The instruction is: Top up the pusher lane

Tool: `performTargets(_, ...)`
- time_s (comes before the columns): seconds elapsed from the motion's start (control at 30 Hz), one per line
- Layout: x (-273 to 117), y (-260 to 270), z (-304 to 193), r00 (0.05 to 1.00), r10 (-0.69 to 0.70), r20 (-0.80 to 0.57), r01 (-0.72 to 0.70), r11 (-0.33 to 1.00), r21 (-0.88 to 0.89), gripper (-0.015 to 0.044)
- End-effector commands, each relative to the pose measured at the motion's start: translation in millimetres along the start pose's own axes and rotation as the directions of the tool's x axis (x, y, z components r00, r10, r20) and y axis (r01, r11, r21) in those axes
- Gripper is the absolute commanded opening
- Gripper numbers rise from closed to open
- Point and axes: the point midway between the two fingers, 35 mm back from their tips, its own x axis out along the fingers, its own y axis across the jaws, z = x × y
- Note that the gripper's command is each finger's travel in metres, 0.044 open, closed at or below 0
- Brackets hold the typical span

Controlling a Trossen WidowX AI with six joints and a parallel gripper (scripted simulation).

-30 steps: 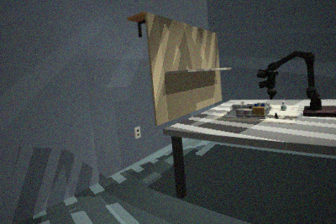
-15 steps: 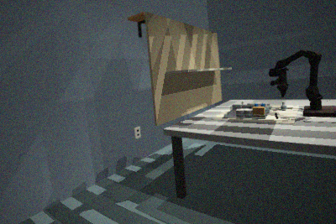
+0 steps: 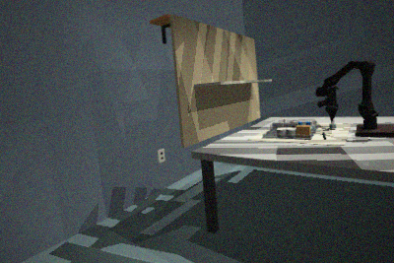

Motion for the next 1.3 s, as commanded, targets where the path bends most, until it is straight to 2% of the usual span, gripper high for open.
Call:
performTargets(0.0,6.3,1.1,-0.4,1.0,0.007,0.0,-0.007,1.0,0.006,0.044)
performTargets(0.73,38.7,1.5,-0.6,1.0,0.007,0.0,-0.007,1.0,0.006,0.044)
performTargets(1.07,38.7,1.5,-0.6,1.0,0.007,0.0,-0.007,1.0,0.006,0.0177)
performTargets(1.27,38.7,1.5,-0.6,1.0,0.007,0.0,-0.007,1.0,0.006,0.0138)
